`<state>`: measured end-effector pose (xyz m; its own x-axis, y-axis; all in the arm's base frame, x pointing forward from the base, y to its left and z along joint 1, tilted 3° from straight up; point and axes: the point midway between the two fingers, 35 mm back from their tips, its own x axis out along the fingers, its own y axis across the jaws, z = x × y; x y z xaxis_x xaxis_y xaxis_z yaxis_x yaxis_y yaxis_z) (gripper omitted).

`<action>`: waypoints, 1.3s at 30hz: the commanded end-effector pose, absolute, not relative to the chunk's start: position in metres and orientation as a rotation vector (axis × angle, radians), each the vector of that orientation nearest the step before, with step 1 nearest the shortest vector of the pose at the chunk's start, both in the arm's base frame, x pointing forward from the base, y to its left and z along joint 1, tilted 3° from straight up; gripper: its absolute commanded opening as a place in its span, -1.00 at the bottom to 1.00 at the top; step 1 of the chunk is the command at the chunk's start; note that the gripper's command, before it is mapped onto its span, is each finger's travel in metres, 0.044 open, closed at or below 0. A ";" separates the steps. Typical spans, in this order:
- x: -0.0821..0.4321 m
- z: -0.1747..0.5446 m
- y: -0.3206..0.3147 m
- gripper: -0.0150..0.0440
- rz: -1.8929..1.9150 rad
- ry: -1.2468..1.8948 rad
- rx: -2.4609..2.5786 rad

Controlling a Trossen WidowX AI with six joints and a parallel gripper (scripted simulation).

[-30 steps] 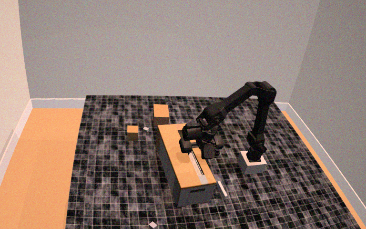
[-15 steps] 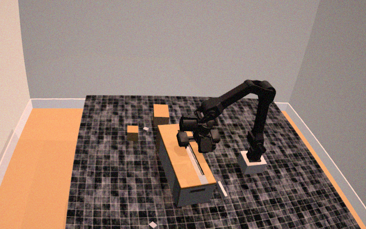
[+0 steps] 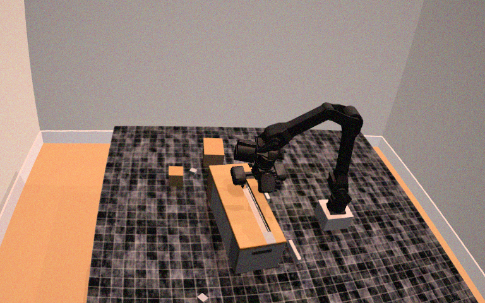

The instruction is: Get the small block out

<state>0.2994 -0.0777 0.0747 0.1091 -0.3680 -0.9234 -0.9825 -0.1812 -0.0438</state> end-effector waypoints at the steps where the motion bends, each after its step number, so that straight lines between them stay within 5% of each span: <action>1: 0.302 0.075 -0.088 0.86 1.069 1.335 -1.658; 16: 0.301 0.137 -0.087 0.86 1.048 1.331 -1.665; 19: 0.297 0.153 -0.108 0.60 0.934 1.364 -1.625; 21: 0.294 0.158 -0.115 0.47 0.822 1.388 -1.528; 39: 0.281 0.149 -0.130 0.47 -0.256 1.327 -0.052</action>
